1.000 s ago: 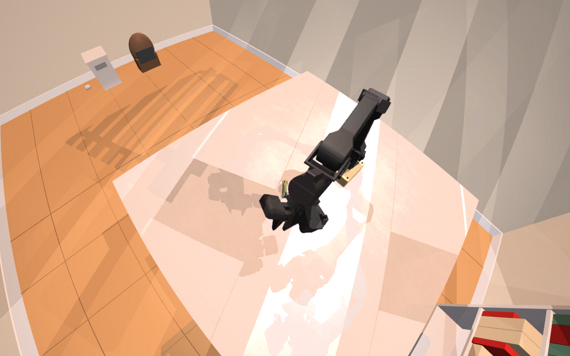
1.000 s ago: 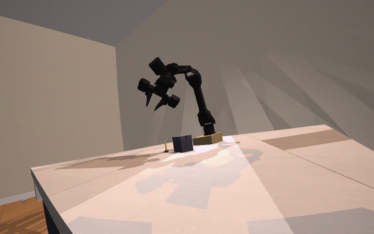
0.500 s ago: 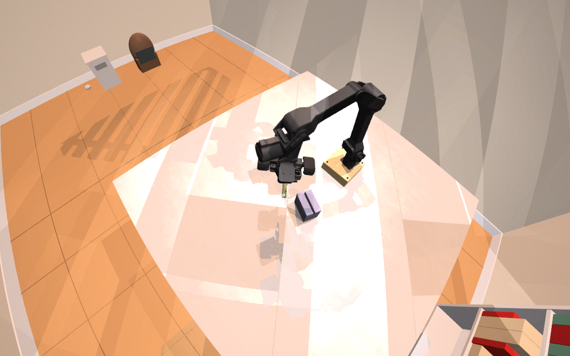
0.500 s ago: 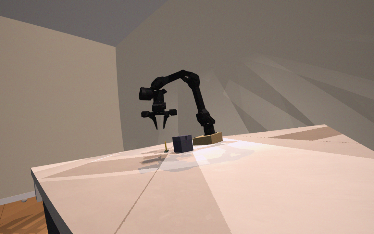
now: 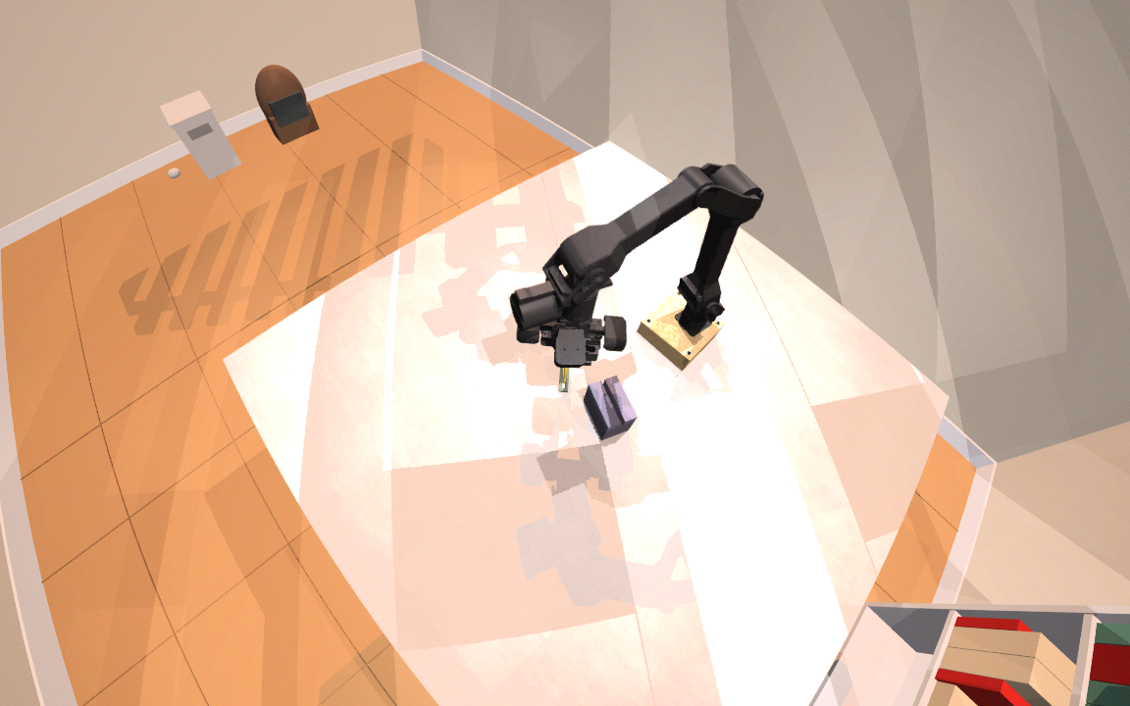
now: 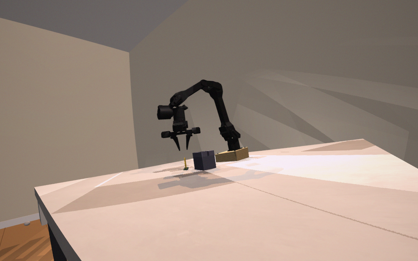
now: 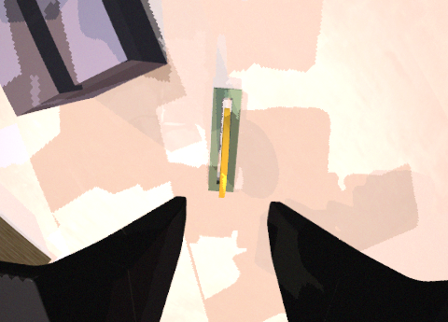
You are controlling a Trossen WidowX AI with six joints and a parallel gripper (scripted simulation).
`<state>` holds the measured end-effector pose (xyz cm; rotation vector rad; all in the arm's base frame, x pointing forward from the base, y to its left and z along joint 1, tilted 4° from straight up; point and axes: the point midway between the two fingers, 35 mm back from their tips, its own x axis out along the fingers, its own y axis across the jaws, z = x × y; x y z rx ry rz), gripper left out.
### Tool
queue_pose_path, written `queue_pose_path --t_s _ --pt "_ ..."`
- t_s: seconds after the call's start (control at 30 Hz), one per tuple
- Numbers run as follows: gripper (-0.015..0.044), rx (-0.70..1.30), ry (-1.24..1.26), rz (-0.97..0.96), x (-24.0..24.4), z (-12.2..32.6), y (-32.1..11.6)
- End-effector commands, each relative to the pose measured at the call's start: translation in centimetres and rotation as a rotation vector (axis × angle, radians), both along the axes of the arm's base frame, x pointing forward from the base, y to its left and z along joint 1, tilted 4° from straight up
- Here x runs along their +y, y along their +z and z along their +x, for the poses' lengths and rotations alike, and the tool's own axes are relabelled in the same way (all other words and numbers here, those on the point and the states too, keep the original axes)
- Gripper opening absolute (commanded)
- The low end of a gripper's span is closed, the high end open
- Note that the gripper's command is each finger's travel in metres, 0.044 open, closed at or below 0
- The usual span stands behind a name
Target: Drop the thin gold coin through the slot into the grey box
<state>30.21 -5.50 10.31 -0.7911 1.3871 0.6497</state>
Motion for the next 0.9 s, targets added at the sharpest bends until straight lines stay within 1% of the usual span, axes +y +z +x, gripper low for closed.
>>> queue_pose_path --t_s 0.0,0.1,0.3,0.87 --pt "0.0161 -0.001 -0.002 0.006 0.1 0.1 -0.7" --pt "0.0161 -0.001 -0.002 0.006 0.2 0.1 -2.0" --pt "0.0161 -0.001 -0.002 0.006 0.2 0.1 -2.2" --pt "0.0161 -0.001 -0.002 0.006 0.0 0.5 -4.9"
